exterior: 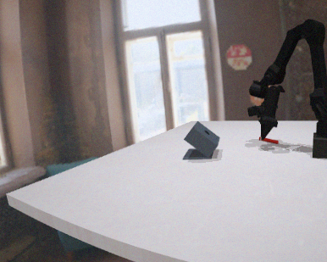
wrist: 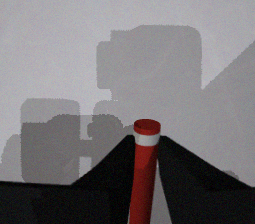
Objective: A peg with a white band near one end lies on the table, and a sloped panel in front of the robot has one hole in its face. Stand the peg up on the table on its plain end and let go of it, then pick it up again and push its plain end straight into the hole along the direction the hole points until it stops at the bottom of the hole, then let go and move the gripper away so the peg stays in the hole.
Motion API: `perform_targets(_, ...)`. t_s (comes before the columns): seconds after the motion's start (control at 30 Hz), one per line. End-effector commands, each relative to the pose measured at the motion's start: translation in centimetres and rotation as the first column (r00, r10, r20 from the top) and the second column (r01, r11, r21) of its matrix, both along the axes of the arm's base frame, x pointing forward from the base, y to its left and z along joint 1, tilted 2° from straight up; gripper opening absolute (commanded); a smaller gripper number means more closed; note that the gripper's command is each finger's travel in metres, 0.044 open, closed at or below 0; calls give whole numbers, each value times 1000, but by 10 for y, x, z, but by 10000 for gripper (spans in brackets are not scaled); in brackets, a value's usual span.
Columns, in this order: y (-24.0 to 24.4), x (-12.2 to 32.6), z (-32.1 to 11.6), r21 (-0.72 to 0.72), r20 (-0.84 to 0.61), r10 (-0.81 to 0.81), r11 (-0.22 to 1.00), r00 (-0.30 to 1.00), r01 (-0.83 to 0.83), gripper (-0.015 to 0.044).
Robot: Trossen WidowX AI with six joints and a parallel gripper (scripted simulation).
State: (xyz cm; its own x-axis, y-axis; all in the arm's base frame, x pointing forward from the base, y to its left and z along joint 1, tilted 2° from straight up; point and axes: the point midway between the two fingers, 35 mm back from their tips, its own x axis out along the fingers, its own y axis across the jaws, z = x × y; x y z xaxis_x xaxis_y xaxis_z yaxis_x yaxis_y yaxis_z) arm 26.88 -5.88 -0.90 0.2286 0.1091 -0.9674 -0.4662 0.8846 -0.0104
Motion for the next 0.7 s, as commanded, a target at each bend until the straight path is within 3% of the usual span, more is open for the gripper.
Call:
perform_targets(0.0, 0, -2, 2, 16, 31, 6, 1000, 999, -7, 49)
perform_targets(0.67, -5, -11, 11, 95, 182, 0, 995, 983, -18, 49)
